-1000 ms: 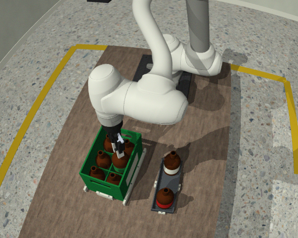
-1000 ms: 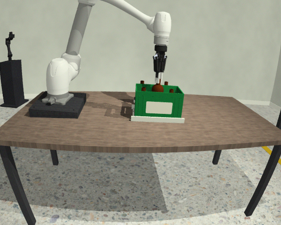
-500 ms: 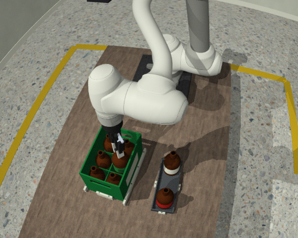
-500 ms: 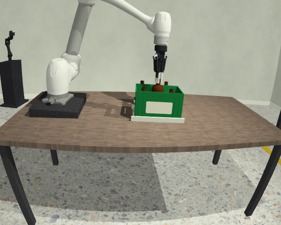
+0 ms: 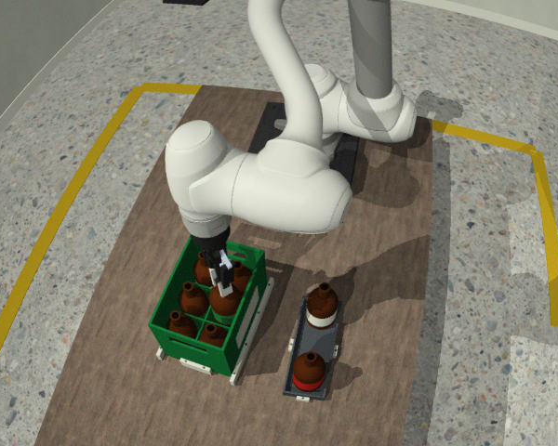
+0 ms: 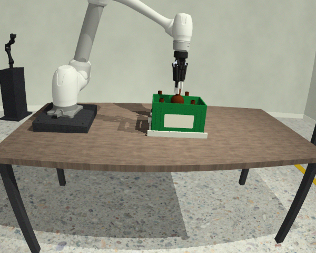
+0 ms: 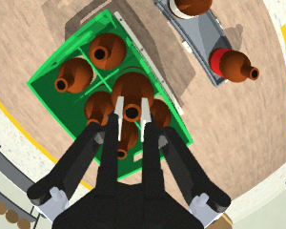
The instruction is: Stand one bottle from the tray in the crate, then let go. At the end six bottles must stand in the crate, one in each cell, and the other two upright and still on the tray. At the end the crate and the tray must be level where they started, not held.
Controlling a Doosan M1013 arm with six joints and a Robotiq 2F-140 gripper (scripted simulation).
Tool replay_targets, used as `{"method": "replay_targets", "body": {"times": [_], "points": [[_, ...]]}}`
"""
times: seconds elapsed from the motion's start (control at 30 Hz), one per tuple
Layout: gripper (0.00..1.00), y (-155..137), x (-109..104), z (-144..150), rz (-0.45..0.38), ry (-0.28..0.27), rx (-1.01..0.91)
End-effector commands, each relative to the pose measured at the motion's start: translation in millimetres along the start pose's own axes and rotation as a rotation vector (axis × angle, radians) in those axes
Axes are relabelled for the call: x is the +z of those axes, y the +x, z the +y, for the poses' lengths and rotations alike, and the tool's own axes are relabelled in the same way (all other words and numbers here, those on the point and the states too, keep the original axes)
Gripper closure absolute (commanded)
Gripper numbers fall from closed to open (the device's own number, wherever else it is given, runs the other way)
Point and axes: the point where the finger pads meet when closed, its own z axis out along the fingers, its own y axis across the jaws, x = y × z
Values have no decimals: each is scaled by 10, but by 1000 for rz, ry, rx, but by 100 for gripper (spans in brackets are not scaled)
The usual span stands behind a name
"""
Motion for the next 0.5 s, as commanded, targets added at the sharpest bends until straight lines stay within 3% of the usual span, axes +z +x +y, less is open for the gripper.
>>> {"method": "replay_targets", "body": {"times": [0.0, 0.47], "points": [[100, 0, 8, 0, 0, 0, 0], [100, 0, 105, 0, 0, 0, 0]]}}
